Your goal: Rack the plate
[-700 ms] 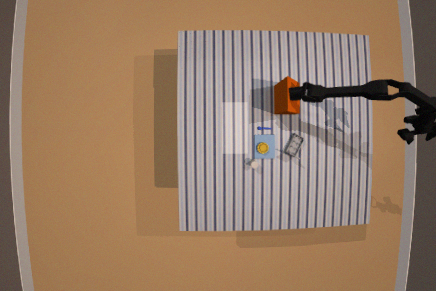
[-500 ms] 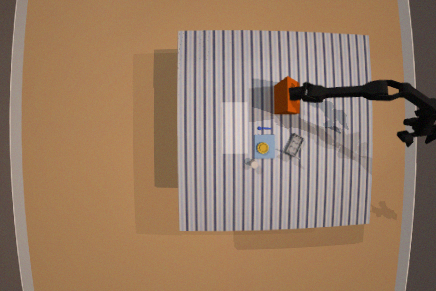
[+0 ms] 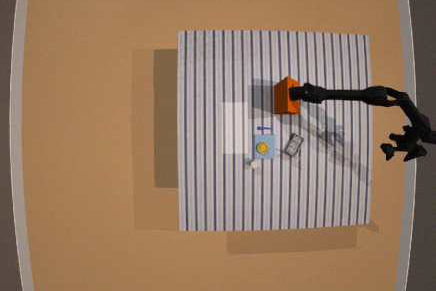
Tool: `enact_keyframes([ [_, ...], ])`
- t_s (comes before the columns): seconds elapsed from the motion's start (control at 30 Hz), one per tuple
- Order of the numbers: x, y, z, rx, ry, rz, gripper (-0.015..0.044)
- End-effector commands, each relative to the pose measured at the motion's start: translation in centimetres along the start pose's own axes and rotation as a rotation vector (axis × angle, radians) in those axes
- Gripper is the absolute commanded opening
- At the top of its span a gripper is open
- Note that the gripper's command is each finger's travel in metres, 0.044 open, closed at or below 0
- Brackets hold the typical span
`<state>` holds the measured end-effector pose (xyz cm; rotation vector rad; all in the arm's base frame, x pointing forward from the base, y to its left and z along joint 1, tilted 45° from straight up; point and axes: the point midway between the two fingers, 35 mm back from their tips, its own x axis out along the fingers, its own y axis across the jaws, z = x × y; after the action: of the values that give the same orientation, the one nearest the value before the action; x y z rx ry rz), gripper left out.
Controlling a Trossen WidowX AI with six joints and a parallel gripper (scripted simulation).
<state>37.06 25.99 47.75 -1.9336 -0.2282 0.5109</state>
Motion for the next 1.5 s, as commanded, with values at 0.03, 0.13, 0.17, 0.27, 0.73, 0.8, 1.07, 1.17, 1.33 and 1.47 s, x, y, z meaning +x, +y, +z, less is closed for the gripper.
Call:
enact_keyframes([
  [0.03, 2.5, 3.0, -0.8, 0.043, -0.004, 0.087, 0.04],
  [0.13, 3.8, 5.0, -1.6, 0.078, 0.001, 0.14, 0.04],
  [0.17, 4.3, 5.7, -1.9, 0.091, 0.003, 0.158, 0.04],
  [0.27, 5.5, 7.8, -2.8, 0.13, 0.009, 0.212, 0.04],
  [0.73, 9.4, 18.2, -7.2, 0.334, 0.036, 0.451, 0.04],
  [0.8, 9.8, 19.8, -7.9, 0.372, 0.043, 0.487, 0.04],
  [1.07, 10.5, 26.2, -10.4, 0.527, 0.075, 0.623, 0.04],
  [1.17, 10.5, 28.5, -11.3, 0.586, 0.088, 0.67, 0.04],
  [1.33, 10.1, 32.4, -12.7, 0.695, 0.111, 0.749, 0.04],
  [1.47, 9.6, 35.6, -13.6, 0.792, 0.132, 0.813, 0.04],
])
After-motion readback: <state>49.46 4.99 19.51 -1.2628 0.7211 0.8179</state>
